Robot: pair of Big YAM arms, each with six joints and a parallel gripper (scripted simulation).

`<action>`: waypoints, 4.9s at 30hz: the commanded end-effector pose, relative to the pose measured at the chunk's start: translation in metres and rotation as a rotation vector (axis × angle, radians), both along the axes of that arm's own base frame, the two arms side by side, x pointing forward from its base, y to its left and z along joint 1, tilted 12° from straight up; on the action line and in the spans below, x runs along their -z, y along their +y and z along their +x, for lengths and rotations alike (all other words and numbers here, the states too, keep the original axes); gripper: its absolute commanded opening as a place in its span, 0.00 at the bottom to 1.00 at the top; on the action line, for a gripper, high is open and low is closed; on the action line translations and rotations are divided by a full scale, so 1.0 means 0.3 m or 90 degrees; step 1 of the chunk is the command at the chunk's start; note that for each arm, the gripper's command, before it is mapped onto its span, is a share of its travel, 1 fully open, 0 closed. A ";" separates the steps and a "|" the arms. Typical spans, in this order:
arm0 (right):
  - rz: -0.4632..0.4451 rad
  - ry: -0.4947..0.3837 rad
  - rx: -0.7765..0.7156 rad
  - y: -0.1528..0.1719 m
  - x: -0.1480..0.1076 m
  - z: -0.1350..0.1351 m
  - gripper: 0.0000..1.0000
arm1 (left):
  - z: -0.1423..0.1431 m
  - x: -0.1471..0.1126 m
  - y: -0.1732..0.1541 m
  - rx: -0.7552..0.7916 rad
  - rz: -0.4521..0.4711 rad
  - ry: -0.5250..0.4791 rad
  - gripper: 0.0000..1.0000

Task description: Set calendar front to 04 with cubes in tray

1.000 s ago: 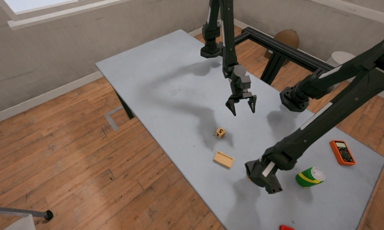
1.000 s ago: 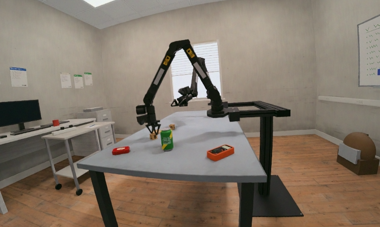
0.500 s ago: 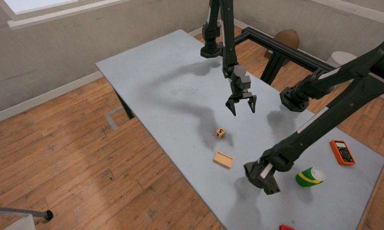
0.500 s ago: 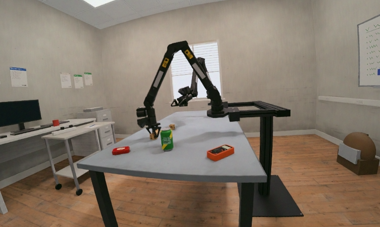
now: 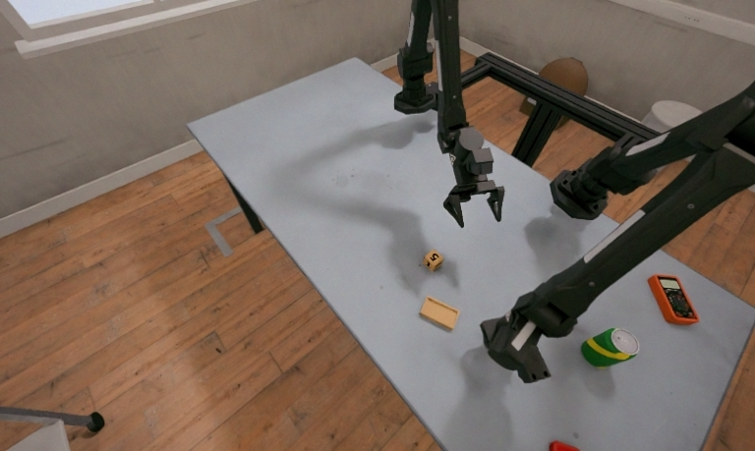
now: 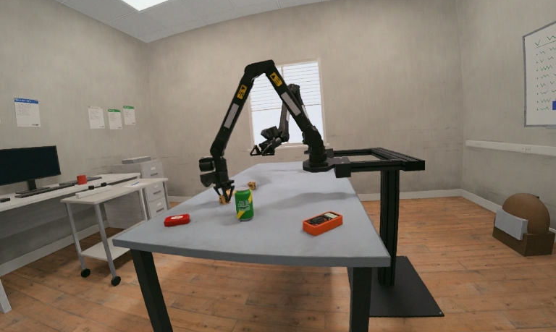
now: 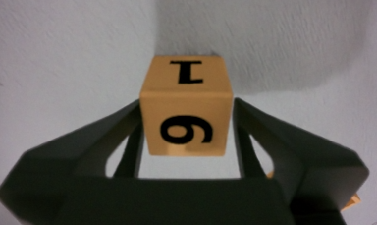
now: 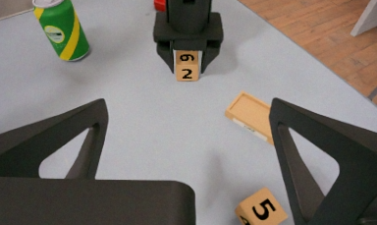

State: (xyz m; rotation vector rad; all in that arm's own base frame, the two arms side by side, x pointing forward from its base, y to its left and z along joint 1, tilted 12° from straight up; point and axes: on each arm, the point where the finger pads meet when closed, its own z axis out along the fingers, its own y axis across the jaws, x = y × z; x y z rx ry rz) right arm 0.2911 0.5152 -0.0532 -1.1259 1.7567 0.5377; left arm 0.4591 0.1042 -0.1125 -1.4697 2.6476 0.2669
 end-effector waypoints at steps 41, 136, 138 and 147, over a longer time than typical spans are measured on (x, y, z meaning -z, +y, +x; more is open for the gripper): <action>0.019 -0.012 -0.006 0.042 -0.041 0.010 1.00 | 0.077 -0.137 -0.258 -0.031 0.002 -0.021 0.36; 0.019 -0.012 -0.006 0.042 -0.041 0.010 1.00 | 0.120 -0.059 -0.389 1.372 0.045 0.277 0.36; 0.019 -0.012 -0.006 0.042 -0.041 0.010 1.00 | 0.155 -0.031 -0.425 1.405 0.047 0.282 0.36; 0.019 -0.012 -0.006 0.042 -0.041 0.010 1.00 | 0.180 -0.048 -0.414 1.403 0.058 0.275 0.36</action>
